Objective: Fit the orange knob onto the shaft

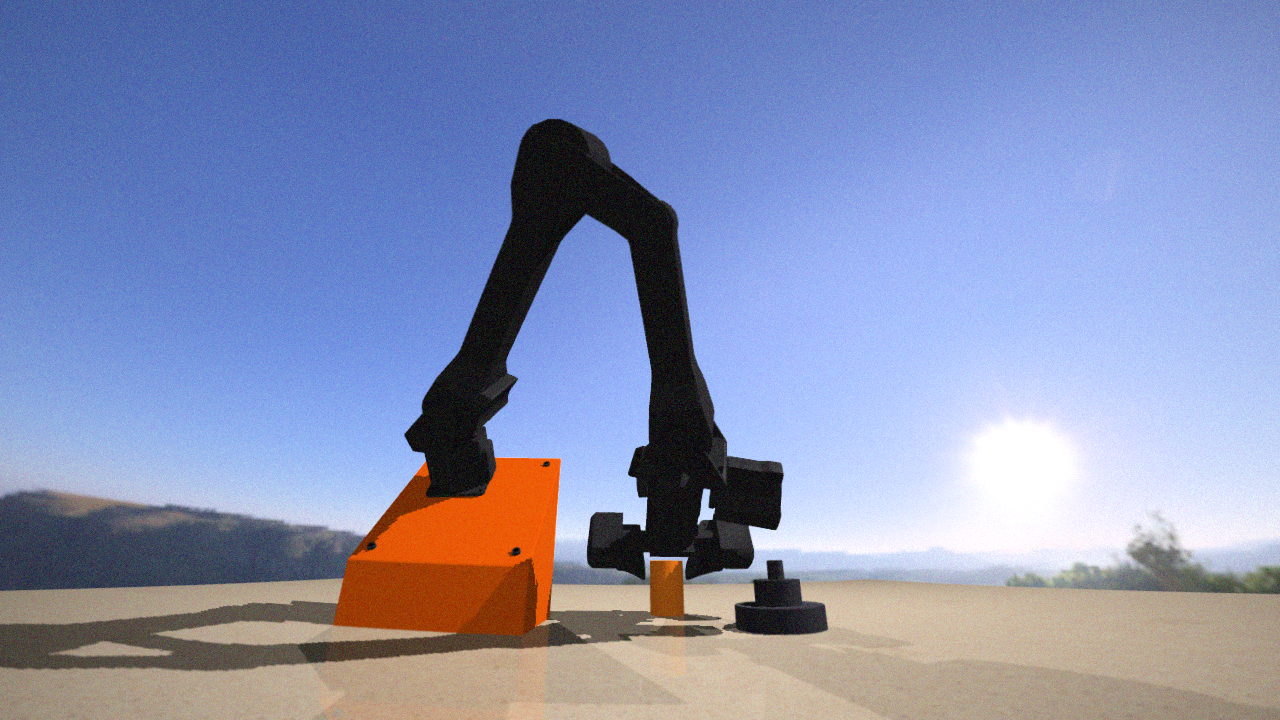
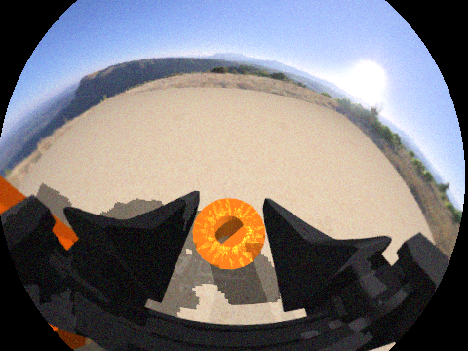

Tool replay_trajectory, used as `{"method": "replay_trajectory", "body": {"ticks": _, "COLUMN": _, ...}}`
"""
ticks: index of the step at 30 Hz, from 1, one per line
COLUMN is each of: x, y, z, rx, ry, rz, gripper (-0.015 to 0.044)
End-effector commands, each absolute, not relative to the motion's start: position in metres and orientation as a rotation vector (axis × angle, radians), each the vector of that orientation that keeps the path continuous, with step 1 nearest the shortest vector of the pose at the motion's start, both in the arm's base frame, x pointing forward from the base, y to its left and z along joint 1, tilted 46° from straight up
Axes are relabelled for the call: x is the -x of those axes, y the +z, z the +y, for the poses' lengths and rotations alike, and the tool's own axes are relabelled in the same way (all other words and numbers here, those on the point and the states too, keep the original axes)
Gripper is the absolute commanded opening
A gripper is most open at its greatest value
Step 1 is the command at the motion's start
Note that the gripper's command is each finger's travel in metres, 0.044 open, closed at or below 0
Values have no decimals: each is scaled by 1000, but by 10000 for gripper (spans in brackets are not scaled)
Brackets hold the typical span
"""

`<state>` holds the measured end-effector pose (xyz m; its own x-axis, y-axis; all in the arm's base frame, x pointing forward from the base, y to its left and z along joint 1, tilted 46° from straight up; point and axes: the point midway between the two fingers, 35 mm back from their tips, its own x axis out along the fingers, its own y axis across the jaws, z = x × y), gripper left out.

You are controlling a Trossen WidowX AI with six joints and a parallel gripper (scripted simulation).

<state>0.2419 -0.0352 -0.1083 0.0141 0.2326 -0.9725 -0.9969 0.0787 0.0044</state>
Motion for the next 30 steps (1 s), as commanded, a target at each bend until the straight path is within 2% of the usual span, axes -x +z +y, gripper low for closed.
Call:
{"method": "replay_trajectory", "body": {"ticks": 1, "x": -242, "y": -108, "z": -35, "rx": 981, "ry": 1251, "rz": 1066, "gripper": 260}}
{"method": "replay_trajectory", "body": {"ticks": 5, "x": -242, "y": -108, "z": -35, "rx": 981, "ry": 1251, "rz": 1066, "gripper": 260}}
{"method": "replay_trajectory", "body": {"ticks": 12, "x": -242, "y": -108, "z": -35, "rx": 981, "ry": 1251, "rz": 1066, "gripper": 440}}
{"method": "replay_trajectory", "body": {"ticks": 20, "x": -242, "y": -106, "z": -33, "rx": 981, "ry": 1251, "rz": 1066, "gripper": 440}}
{"method": "replay_trajectory", "body": {"ticks": 26, "x": -248, "y": -55, "z": 21, "rx": 981, "ry": 1250, "rz": 1064, "gripper": 440}}
{"method": "replay_trajectory", "body": {"ticks": 30, "x": -247, "y": -53, "z": 23, "rx": 980, "ry": 1250, "rz": 1064, "gripper": 440}}
